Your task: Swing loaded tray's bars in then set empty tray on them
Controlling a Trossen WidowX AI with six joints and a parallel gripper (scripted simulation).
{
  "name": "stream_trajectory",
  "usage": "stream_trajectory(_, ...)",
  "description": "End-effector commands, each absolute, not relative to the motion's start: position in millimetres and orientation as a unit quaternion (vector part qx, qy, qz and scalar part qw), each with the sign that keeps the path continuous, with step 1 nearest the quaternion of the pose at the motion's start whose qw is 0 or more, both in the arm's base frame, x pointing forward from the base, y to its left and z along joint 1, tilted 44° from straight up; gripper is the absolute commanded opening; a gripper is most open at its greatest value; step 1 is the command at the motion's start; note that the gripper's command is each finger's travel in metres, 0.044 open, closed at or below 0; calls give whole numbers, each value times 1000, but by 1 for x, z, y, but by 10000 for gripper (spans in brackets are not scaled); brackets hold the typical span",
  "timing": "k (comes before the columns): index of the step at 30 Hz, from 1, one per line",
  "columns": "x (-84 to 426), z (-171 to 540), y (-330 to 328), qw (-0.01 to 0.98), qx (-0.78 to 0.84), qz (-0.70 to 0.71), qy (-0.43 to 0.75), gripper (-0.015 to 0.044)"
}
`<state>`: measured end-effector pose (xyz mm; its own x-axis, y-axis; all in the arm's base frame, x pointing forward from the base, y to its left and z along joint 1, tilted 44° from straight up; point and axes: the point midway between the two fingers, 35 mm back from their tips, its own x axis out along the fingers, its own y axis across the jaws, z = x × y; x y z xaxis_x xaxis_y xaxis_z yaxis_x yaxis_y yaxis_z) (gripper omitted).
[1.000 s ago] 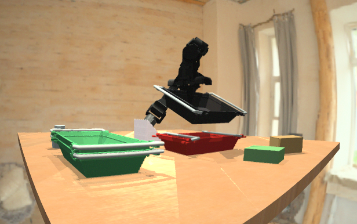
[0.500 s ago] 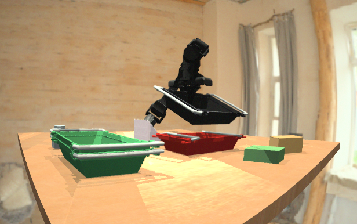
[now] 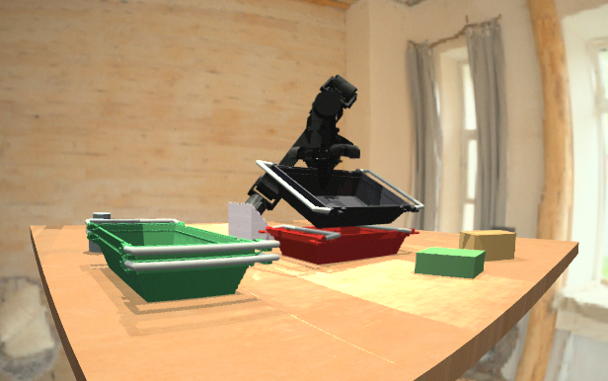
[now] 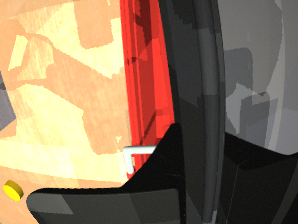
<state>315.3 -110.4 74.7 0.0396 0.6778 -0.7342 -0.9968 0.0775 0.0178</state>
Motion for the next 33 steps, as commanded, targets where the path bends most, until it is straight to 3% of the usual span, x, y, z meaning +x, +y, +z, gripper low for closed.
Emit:
stream_trajectory(1, 316, 73, -110, 681, -258, 614, 306, 0)
stream_trajectory(33, 305, 64, -91, 686, -232, 608, 326, 0)
